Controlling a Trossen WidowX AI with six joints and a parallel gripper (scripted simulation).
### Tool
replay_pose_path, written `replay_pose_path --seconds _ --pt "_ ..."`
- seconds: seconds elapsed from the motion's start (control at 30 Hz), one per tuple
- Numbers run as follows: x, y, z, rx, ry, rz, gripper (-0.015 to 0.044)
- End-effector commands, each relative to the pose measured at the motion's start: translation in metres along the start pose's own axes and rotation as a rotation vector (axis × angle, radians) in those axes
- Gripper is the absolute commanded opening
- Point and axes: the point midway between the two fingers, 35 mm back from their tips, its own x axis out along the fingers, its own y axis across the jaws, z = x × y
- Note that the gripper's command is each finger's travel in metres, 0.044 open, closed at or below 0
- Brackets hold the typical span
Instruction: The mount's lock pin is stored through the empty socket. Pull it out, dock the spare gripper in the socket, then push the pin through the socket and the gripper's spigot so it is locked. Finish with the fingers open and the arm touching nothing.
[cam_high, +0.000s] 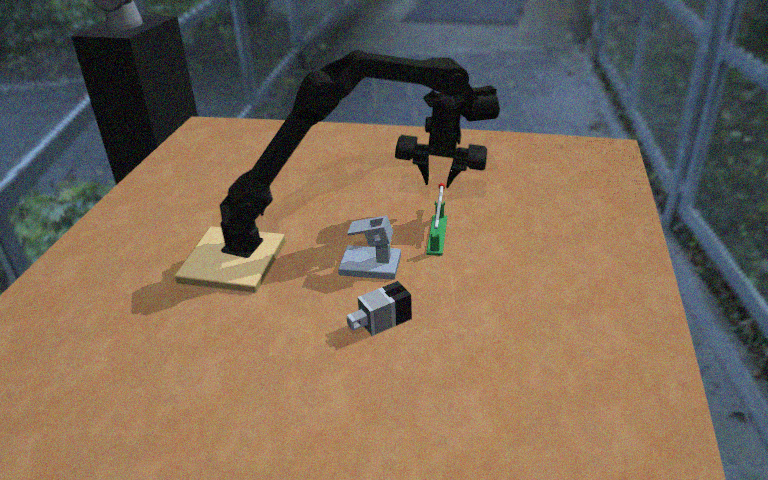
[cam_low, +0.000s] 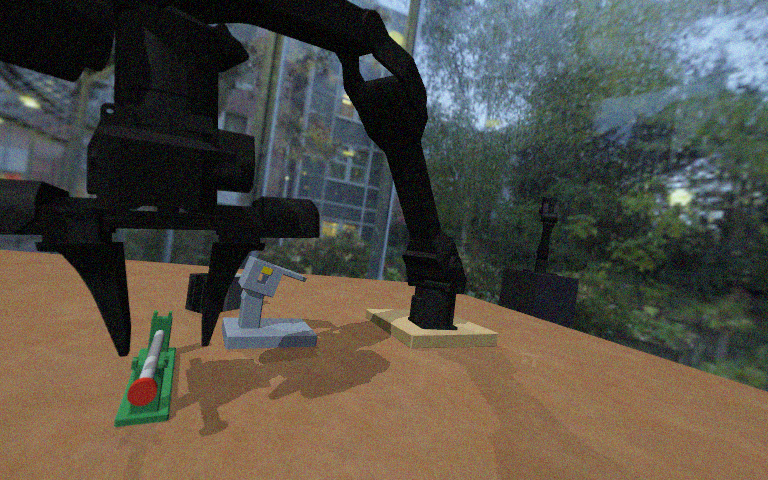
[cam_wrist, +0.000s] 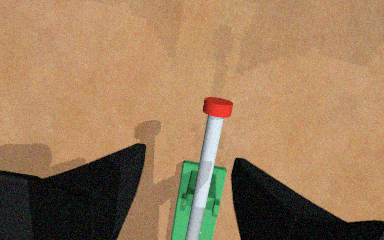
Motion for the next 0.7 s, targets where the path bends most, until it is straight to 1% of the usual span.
replay_pose_path --seconds 0.0,0.23,0.27,0.4,0.47,0.6,0.67 --pt "-0.011 0.001 0.001 0.0 0.0 -0.001 0.02" --pt "-0.029 0.004 0.001 0.0 0.003 0.006 0.02" --pt "-0.021 0.004 0.001 0.0 0.003 0.007 0.0226" --pt "-0.021 0.004 0.001 0.0 0.003 0.007 0.0331" --pt "-0.03 0.003 -0.006 -0.001 0.001 -0.008 0.0279" --pt "-0.08 0.003 -0.048 -0.008 -0.003 -0.094 0.018" --pt "-0.089 0.004 -0.055 -0.008 -0.002 -0.109 0.018"
